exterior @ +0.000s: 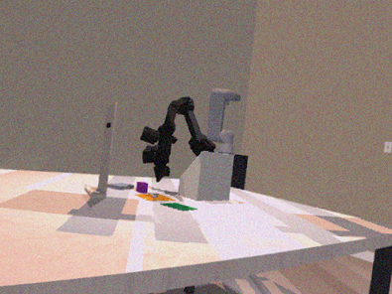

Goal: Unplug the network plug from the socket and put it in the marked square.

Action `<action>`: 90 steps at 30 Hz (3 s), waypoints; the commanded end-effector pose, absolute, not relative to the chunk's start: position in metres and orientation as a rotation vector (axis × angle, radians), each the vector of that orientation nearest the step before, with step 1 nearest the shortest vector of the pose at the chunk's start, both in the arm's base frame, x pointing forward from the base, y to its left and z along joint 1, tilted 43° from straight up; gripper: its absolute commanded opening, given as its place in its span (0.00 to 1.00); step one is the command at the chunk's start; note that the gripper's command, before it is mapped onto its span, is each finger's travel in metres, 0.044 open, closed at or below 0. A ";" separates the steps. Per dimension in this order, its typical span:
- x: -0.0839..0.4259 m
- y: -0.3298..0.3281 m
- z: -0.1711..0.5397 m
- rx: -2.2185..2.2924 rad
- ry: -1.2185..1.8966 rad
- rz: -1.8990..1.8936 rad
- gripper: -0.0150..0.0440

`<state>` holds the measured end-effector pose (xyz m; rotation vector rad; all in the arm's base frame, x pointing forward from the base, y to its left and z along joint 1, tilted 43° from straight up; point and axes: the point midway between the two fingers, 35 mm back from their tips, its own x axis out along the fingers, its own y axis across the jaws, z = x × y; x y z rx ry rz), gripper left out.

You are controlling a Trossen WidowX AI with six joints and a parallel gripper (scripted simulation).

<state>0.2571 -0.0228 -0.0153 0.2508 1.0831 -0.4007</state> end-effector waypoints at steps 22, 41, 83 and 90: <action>0.254 0.001 0.015 0.254 1.074 -0.401 0.52; 0.250 0.023 0.037 0.253 1.084 -0.399 0.52; 0.238 0.082 0.104 0.257 1.075 -0.398 1.00; 0.238 0.082 0.104 0.257 1.075 -0.398 1.00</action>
